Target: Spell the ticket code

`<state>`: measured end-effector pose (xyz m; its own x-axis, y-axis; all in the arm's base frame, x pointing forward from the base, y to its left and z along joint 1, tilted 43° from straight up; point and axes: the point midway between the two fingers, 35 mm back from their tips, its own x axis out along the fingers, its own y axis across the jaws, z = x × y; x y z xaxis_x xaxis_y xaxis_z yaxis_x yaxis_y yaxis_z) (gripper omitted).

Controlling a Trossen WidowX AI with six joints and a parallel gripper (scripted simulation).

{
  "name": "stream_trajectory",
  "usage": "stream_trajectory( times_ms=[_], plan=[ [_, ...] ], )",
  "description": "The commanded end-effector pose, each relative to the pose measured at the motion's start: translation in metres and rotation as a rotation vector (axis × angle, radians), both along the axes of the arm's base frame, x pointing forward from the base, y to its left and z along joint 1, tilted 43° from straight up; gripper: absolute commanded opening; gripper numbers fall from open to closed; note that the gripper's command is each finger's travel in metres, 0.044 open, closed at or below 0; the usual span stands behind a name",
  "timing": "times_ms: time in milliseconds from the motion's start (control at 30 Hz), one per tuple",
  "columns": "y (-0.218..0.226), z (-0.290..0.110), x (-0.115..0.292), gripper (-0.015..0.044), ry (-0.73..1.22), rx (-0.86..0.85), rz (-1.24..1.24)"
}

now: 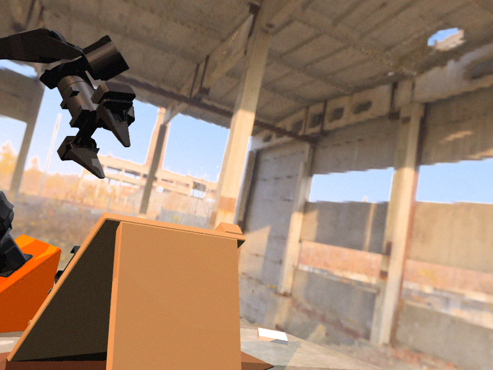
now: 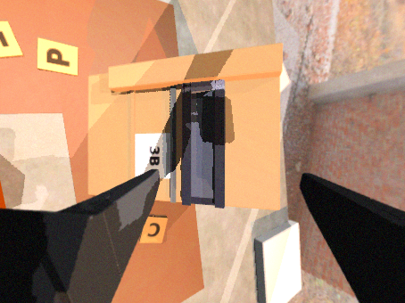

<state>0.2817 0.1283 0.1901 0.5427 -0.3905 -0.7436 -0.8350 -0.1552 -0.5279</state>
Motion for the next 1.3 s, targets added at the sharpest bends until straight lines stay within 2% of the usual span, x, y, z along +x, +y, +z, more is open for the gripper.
stream_trajectory(
  times_ms=[0,67,333,600,867,1133,1267],
  plan=[
    [-0.010,0.000,0.002,0.0387,0.016,-0.016,0.004],
    [-0.039,-0.001,0.005,0.0340,0.061,-0.071,0.014],
    [-0.159,-0.013,-0.010,0.0340,0.298,-0.276,0.063],
    [-0.234,-0.025,-0.051,0.0340,0.509,-0.381,0.111],
    [-0.289,-0.039,-0.109,0.0340,0.740,-0.435,0.174],
    [-0.323,-0.056,-0.172,0.0340,0.977,-0.434,0.256],
    [-0.324,-0.057,-0.177,0.0340,0.992,-0.432,0.263]
  ],
)
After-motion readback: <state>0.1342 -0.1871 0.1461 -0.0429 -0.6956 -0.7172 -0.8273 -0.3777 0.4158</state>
